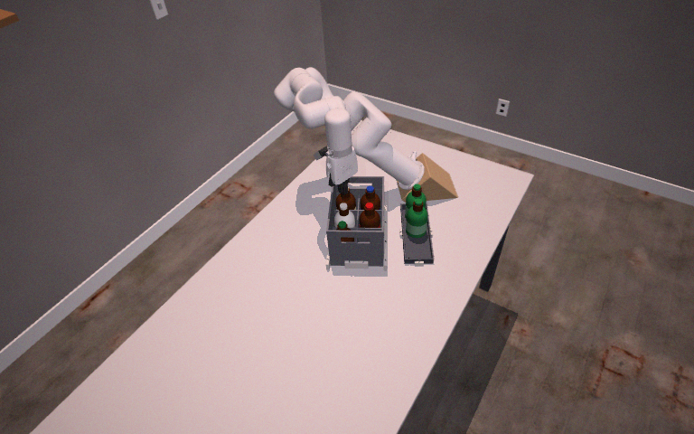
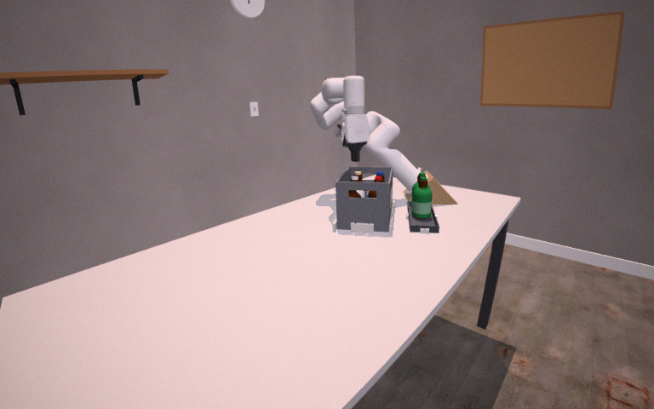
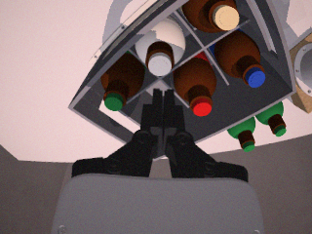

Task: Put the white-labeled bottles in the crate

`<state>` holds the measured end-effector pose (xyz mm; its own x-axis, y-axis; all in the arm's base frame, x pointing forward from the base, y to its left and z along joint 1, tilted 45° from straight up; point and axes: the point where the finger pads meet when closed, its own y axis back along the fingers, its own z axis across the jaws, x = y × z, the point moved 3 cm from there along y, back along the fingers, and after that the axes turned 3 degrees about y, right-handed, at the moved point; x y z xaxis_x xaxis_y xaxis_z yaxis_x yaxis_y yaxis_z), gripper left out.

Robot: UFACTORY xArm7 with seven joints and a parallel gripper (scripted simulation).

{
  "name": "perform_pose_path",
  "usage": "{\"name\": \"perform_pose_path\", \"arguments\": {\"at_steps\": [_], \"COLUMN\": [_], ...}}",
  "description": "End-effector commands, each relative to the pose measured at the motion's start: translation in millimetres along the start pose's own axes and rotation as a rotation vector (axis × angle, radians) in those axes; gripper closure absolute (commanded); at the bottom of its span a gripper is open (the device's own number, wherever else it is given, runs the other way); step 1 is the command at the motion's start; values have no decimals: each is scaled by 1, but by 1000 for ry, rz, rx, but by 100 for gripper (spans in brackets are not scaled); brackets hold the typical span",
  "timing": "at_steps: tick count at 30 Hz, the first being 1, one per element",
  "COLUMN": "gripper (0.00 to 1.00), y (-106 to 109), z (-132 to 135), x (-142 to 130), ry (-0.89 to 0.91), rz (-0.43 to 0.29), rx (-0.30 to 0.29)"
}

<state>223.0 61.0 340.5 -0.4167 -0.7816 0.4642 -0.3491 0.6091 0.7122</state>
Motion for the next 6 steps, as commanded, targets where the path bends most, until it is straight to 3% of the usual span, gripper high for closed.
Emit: {"name": "perform_pose_path", "arguments": {"at_steps": [1,6], "gripper": [100,100], "y": [1,1], "z": [0,0], "x": [0,0], "ry": [0,0], "rz": [-2,-2], "rx": [2,2]}}
